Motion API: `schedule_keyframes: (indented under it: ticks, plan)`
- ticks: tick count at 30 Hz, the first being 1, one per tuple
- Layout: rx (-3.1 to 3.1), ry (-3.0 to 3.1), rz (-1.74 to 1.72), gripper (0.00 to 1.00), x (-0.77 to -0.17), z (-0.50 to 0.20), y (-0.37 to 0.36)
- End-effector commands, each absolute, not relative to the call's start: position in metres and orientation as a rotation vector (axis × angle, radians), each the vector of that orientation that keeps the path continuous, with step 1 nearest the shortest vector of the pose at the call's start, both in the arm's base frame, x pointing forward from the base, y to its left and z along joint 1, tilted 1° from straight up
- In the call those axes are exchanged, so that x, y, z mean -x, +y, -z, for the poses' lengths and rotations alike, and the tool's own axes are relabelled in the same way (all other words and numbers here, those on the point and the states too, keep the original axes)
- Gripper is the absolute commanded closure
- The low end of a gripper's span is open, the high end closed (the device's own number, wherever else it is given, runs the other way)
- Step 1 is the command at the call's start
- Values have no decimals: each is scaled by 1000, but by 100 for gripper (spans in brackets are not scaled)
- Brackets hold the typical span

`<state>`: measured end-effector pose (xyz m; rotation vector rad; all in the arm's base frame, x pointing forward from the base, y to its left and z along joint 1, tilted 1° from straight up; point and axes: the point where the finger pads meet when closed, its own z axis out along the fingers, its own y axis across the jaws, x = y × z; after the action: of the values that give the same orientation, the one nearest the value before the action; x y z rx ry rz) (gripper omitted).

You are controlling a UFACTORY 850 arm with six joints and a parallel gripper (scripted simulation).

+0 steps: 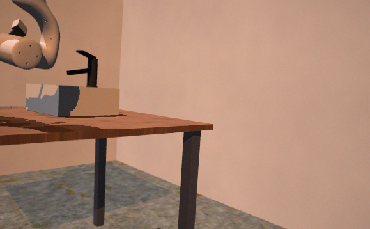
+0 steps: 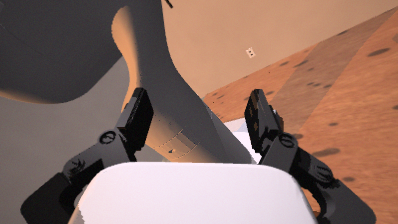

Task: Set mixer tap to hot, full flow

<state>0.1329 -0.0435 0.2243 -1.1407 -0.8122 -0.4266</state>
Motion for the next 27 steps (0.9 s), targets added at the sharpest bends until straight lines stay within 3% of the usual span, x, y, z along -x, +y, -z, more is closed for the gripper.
schedule_keyframes:
  ticks: [1,20,27]
  plan:
    - [1141,-813,427,0,-133,-224,-44]
    - [1142,-848,425,0,-135,-222,-45]
    - [1081,-1290,394,0,-183,-193,-62]
